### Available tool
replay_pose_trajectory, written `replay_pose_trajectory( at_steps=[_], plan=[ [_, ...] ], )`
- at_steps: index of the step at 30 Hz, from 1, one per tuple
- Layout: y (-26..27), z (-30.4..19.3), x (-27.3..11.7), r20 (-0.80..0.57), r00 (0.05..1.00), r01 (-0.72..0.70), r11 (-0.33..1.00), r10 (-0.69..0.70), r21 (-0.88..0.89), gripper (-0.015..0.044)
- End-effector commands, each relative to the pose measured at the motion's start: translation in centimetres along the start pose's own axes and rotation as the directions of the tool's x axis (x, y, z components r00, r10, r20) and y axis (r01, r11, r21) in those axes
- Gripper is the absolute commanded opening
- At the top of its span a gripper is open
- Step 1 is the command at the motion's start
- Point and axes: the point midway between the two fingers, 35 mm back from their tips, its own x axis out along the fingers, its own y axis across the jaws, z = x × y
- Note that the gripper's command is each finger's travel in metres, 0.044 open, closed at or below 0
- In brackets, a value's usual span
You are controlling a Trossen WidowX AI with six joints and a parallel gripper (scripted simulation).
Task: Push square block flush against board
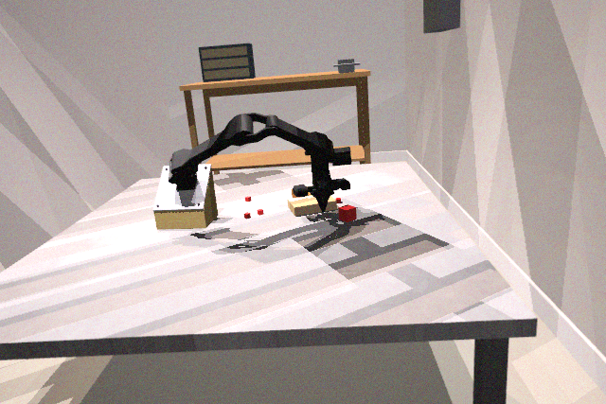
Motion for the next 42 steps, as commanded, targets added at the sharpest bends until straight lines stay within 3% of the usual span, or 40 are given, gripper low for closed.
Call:
replay_pose_trajectory(
  at_steps=[1,30,42],
  plan=[
    [-0.1,-0.5,0.0,0.001,1.0,0.002,1.0,-0.002,0.002,0.0],
    [0.0,-3.2,0.0,0.0,1.0,0.001,1.0,-0.001,0.001,0.0],
    [0.2,-1.7,0.0,0.0,1.0,0.001,1.0,-0.001,0.002,0.0]
  ],
)
